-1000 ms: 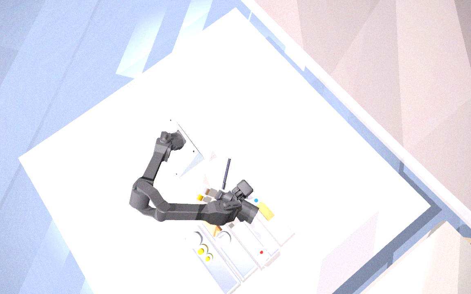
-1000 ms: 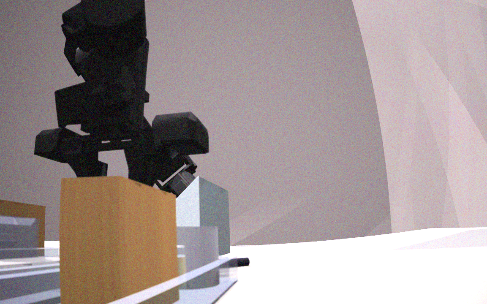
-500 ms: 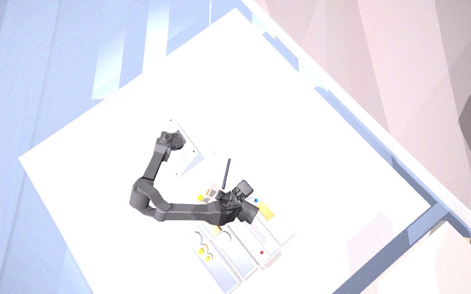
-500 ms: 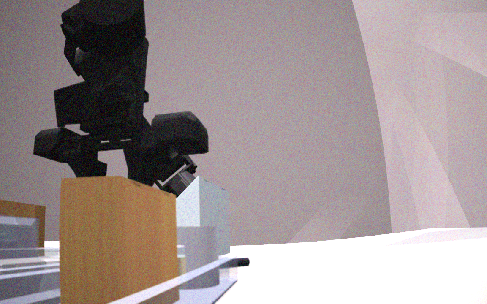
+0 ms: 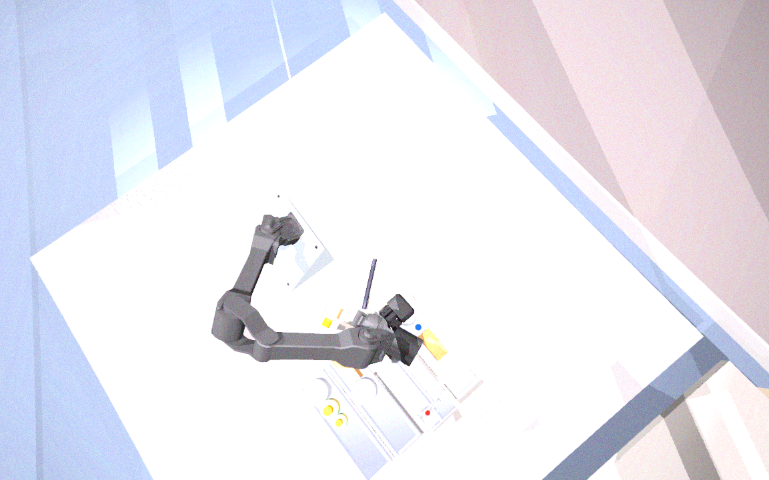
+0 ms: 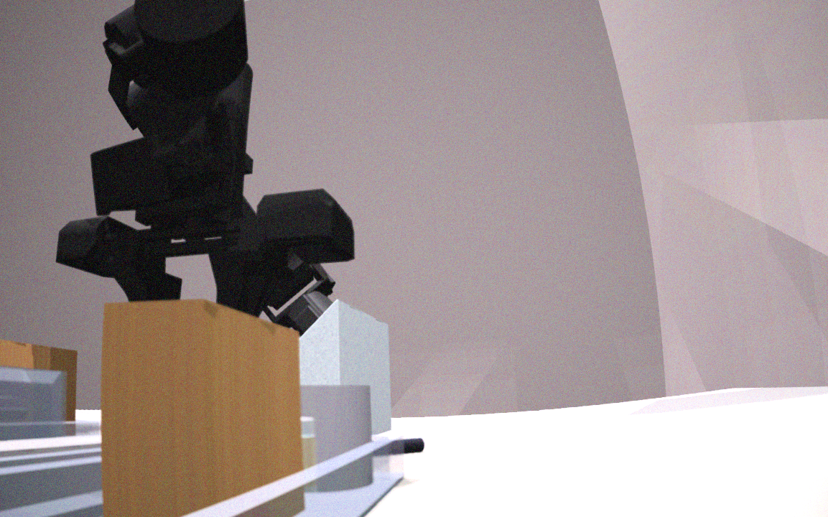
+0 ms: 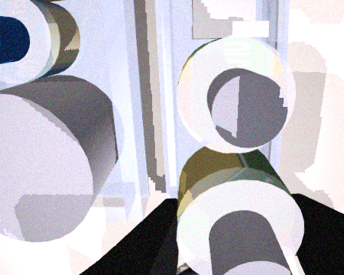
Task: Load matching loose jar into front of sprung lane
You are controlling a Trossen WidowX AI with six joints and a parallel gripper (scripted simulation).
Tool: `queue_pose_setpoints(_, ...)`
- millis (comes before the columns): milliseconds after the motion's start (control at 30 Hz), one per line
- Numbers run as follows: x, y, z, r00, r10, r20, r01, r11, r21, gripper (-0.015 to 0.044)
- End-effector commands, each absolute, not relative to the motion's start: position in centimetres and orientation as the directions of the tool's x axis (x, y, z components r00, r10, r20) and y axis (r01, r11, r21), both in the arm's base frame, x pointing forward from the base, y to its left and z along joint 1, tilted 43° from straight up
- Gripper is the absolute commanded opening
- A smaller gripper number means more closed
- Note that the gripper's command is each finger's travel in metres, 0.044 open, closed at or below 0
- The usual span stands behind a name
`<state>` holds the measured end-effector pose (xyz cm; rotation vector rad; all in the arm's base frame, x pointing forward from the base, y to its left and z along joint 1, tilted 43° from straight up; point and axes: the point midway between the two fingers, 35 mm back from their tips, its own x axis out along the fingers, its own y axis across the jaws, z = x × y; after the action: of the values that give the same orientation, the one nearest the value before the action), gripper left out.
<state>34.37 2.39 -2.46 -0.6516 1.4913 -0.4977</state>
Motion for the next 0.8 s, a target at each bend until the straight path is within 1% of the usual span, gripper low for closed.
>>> queue_pose_setpoints(0, 34.96, 2.48, -2.26, 0.056, -0.671, -0.74, -0.08, 0.735, -0.673, 0.0)
queue_pose_setpoints(767, 35.2, 2.5, -2.26, 0.056, -0.671, -0.74, -0.08, 0.735, -0.673, 0.0)
